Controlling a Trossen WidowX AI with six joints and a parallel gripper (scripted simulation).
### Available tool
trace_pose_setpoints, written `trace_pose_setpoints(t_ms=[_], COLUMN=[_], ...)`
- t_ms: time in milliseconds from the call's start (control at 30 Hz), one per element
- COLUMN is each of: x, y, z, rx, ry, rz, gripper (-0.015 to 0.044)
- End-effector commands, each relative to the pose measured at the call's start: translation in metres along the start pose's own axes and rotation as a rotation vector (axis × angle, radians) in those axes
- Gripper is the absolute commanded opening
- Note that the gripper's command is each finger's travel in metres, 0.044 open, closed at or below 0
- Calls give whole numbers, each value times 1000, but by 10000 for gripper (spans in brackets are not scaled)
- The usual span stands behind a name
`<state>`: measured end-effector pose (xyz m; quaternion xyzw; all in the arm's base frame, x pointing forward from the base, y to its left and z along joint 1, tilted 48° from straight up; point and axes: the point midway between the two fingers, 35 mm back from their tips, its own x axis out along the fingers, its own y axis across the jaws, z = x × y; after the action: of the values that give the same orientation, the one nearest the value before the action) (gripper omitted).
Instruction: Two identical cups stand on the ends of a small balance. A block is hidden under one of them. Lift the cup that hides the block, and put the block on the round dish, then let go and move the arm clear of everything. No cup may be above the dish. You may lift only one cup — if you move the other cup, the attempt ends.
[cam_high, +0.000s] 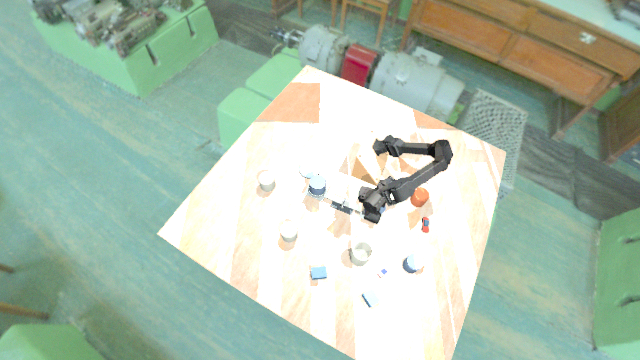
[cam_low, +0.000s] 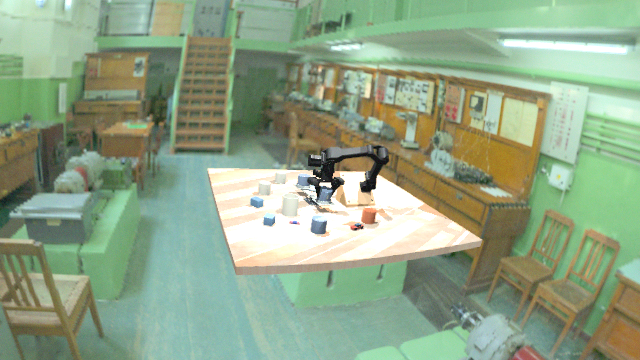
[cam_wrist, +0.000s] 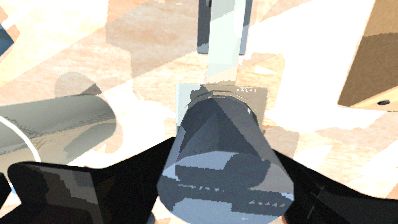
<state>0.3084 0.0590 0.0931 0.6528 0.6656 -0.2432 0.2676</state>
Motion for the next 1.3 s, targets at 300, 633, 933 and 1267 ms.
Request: trace_pose_setpoints(t_ms=[300, 633, 933, 1267], x=[-19, -32, -43, -56], y=[4, 5, 4, 3], z=[1, 1, 1, 1], rx=[-8, -7, -6, -5], ry=[-6, -8, -10, -10], rz=[16, 19, 22, 25], gripper=[0, 0, 0, 0])
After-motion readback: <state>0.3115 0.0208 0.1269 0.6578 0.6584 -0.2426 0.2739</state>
